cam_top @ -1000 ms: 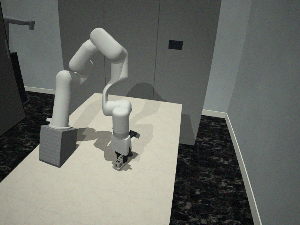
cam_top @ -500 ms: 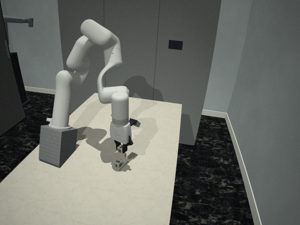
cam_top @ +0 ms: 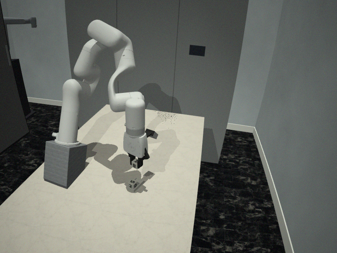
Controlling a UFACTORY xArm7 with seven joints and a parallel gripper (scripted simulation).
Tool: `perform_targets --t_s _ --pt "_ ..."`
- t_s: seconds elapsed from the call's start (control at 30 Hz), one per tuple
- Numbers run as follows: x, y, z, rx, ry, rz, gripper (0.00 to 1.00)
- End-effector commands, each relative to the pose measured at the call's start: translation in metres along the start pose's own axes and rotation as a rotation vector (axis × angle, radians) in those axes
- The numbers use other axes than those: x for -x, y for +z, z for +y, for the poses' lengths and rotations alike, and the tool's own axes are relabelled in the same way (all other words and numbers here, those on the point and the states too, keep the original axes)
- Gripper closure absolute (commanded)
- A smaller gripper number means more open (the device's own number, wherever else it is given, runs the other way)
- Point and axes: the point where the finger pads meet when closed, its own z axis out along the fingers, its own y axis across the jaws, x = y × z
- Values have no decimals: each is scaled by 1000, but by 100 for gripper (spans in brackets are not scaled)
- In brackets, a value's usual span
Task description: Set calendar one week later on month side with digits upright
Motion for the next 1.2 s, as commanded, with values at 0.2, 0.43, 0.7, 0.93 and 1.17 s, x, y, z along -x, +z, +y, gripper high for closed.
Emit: perform_targets --t_s 0.2,0.43,0.7,0.93,1.17 --pt "-5 -1 15 3 -237 -5 71" --pt "-9 -1 23 2 -375 -7 71" --pt "-15 0 36 0 -614 -10 71" --pt "-20 1 46 -1 -801 -11 71" --pt "-25 2 55 -3 -968 -11 71"
